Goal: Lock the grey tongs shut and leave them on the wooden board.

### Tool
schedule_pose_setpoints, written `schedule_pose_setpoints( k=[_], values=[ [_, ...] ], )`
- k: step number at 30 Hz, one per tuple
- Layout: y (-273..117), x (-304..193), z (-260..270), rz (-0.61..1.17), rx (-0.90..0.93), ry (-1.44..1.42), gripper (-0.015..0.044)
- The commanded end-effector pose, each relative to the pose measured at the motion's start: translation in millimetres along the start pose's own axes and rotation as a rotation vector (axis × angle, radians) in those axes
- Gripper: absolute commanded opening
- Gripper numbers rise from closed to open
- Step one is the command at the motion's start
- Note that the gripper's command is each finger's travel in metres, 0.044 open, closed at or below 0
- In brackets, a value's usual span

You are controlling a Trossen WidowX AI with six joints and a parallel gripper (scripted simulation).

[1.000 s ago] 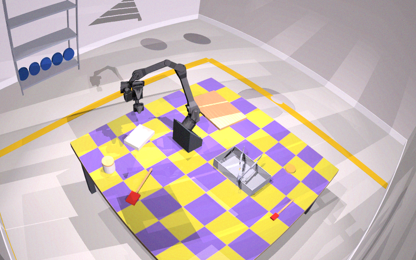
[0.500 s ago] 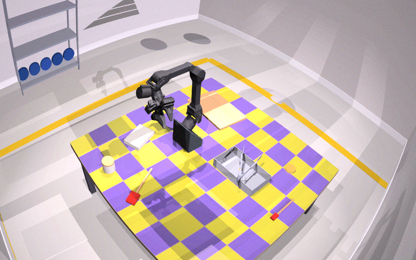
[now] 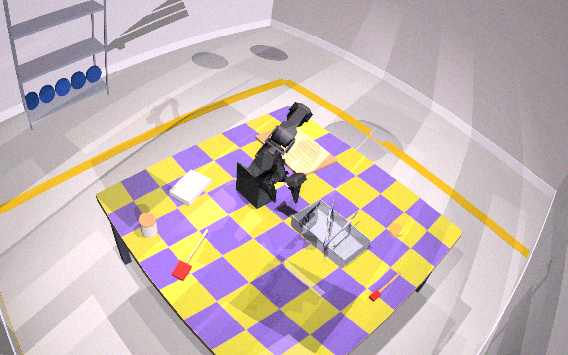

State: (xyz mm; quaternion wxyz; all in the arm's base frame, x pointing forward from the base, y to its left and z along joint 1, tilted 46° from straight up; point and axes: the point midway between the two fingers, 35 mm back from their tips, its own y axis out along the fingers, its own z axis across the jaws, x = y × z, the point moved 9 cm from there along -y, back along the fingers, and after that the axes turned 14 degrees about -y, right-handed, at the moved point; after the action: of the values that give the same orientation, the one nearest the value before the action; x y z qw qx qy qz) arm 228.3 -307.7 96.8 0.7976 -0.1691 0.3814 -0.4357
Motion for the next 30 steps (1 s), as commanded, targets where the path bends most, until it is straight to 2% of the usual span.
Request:
schedule_pose_setpoints(
  k=[1, 15, 30],
  values=[
    [47, -28, 48, 0.085, -0.116, -0.069, 0.044],
    [180, -161, 145, 0.28, -0.429, -0.173, 0.044],
    [189, -167, 155, 0.286, -0.441, -0.177, 0.044]
  ],
)
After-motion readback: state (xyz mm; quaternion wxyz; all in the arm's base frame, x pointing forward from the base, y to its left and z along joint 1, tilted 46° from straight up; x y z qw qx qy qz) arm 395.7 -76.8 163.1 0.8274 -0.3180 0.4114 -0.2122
